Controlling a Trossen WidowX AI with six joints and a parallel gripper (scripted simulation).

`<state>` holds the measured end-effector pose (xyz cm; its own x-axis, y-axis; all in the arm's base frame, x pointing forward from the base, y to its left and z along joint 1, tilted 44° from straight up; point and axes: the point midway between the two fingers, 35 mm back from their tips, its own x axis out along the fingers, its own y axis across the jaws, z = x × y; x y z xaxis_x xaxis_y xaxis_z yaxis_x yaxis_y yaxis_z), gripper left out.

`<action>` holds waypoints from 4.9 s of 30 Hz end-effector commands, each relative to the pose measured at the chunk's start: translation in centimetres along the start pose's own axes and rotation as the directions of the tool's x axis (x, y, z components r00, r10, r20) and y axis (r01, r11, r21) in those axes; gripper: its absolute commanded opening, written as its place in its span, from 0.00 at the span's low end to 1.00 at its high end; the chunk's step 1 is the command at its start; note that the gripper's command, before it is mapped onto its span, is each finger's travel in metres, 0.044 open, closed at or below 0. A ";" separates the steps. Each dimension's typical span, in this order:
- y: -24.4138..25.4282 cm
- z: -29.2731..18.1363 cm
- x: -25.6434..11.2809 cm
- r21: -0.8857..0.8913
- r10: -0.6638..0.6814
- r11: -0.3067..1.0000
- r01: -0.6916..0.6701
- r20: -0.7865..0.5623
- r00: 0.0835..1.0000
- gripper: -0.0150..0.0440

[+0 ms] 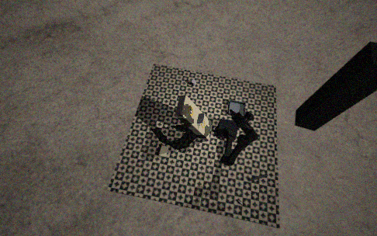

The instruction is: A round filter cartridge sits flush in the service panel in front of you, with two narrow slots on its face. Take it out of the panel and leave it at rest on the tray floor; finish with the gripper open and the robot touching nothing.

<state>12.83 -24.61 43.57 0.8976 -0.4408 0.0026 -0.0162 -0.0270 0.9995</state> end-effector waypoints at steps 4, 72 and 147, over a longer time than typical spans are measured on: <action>-7.4 -1.5 6.2 0.429 -0.180 0.862 0.270 -0.240 0.954 0.45; -27.2 -21.1 13.5 0.541 -0.467 -0.200 0.817 -0.786 0.407 0.45; -27.9 -22.3 14.2 0.547 -0.458 -0.205 0.812 -0.787 0.414 0.42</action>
<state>35.86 -10.15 16.41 0.7253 0.5366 -0.4313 0.4914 -0.8423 -0.2215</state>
